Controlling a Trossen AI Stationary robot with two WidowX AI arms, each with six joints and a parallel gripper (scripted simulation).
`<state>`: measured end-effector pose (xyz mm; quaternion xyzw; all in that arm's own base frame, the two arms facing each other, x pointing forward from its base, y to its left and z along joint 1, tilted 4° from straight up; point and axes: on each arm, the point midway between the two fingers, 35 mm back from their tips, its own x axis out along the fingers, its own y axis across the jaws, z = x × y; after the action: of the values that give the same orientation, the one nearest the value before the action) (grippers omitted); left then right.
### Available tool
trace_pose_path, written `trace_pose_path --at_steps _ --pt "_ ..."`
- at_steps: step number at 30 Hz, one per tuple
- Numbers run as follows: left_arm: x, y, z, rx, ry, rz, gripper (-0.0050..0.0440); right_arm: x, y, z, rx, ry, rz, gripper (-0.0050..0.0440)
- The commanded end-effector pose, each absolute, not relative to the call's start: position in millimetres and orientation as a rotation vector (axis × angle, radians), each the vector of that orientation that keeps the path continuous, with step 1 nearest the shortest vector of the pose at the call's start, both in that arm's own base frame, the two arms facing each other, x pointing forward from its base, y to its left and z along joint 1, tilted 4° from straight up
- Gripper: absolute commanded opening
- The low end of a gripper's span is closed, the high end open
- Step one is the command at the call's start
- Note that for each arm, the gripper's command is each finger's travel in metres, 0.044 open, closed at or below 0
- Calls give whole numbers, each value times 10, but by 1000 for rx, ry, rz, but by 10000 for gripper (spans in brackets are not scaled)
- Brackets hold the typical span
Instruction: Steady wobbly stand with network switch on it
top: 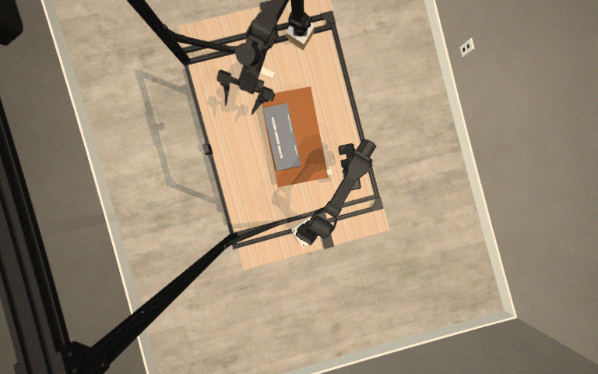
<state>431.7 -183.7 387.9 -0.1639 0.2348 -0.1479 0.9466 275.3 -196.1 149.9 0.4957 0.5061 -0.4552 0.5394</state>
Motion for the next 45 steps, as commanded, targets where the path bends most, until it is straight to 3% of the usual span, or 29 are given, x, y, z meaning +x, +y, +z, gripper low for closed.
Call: trace_pose_path --at_steps 1,9,16,26,33,45 --pt "4297 -1831 4185 -337 372 -331 440 2753 -1961 1499 1179 1203 -1082 0" --pt "4100 -1745 5209 -341 14 -405 440 2753 -1961 1499 1179 1203 -1082 0" --pt "4051 -1725 5218 -348 7 -405 440 2753 -1961 1499 1179 1203 -1082 0" --pt "3473 -1476 6357 -344 -420 -450 440 2753 -1961 1499 1179 1203 -1082 0" --pt "3416 -1453 6362 -351 -429 -450 440 2753 -1961 1499 1179 1203 -1082 0" --pt "2548 -1080 7255 -342 -844 -448 440 2753 -1961 1499 1179 1203 -1082 0"
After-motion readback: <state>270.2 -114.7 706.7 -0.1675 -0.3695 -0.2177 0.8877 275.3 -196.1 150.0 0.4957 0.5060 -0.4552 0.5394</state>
